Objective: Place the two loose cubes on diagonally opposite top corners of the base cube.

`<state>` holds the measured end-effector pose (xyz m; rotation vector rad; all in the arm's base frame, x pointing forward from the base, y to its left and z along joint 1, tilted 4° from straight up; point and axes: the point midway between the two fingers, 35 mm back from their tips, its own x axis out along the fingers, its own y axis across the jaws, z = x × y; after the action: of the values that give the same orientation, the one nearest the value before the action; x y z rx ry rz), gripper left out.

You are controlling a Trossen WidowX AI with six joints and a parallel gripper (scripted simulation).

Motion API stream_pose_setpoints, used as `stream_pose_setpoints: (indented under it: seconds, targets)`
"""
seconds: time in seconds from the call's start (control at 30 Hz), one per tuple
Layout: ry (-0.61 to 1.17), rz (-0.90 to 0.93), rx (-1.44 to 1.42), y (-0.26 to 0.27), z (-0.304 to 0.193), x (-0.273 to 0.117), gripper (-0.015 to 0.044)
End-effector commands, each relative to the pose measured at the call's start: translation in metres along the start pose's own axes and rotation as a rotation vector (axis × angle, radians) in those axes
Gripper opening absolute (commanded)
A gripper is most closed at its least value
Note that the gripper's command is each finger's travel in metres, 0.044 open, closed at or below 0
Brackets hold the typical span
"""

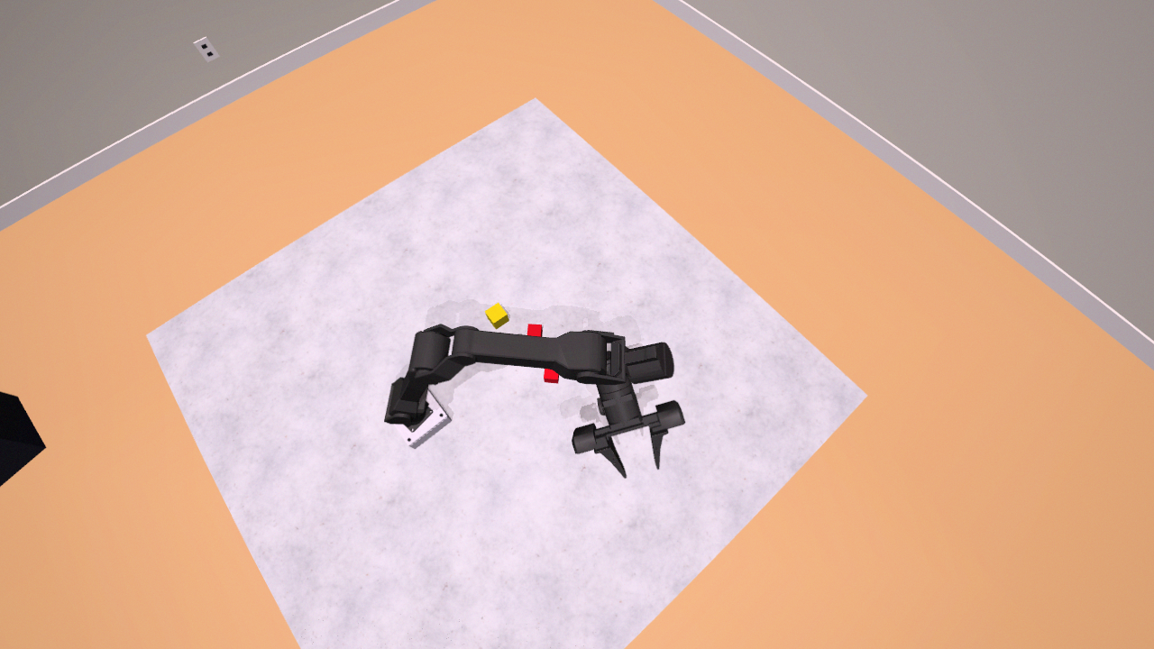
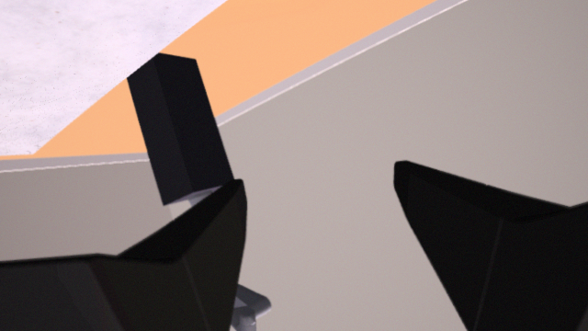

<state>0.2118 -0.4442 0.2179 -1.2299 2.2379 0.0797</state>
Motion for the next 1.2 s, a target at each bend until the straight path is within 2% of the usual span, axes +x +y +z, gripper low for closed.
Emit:
stream_pose_setpoints:
  seconds: [0.0, 0.23, 0.5, 0.73, 0.97, 1.17]
  targets:
    - [-0.19, -0.039, 0.039, 0.006, 0.041, -0.023, 0.0265]
    - [-0.612, 0.023, 0.11, 0.042, 0.131, -0.087, 0.0265]
    - [-0.998, 0.341, 0.168, 0.118, 0.201, -0.173, 0.0265]
    - [-1.023, 0.378, 0.172, 0.126, 0.206, -0.18, 0.0265]
    - [-1.023, 0.378, 0.172, 0.138, 0.253, -0.155, 0.0265]
    - [-1.023, 0.378, 0.172, 0.141, 0.264, -0.148, 0.0265]
